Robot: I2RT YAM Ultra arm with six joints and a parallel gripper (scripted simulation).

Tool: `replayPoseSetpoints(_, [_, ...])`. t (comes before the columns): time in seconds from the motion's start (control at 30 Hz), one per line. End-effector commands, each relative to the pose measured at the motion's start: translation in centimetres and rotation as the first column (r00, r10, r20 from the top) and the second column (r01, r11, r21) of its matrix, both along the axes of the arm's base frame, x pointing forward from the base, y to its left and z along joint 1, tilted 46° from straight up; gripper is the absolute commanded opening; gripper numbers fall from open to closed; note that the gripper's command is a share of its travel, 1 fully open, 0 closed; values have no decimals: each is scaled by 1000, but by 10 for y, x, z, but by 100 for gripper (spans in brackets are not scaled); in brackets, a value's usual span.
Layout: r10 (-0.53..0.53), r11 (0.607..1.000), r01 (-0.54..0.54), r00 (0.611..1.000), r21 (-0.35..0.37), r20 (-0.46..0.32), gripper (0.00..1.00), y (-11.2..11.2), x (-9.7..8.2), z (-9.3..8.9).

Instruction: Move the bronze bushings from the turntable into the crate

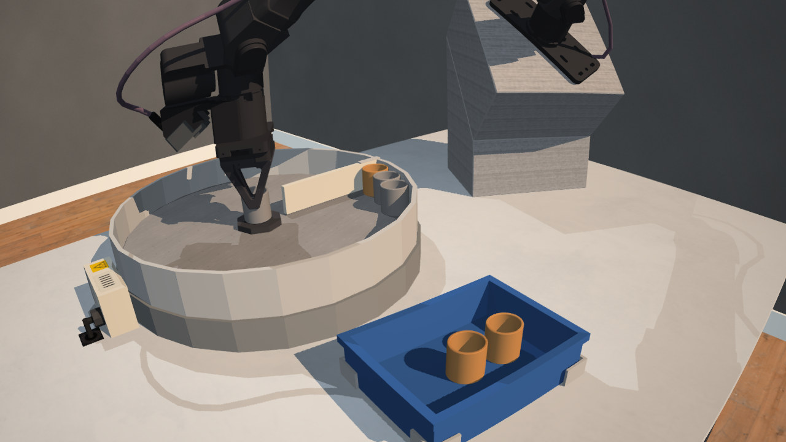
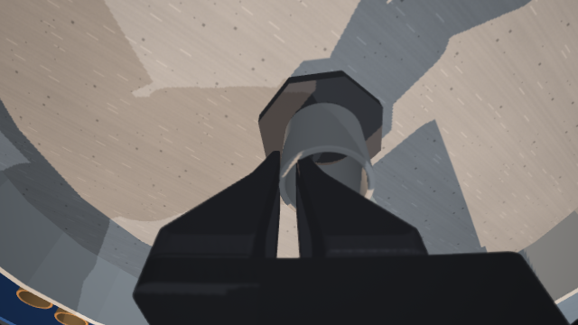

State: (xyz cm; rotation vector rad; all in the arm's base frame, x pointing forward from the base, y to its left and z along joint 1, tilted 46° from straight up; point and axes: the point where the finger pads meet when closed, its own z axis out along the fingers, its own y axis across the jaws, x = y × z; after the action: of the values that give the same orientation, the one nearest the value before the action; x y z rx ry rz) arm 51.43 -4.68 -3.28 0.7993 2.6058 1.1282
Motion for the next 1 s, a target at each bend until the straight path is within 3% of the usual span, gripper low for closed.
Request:
replayPoseSetpoints(0.0, [-34, 999, 35, 999, -9, 12, 0, -23, 3, 6])
replayPoseSetpoints(0.3, [-34, 999, 34, 999, -16, 32, 0, -24, 5, 16])
replayPoseSetpoints(0.97, [-34, 999, 35, 999, -15, 32, 0, -24, 5, 16])
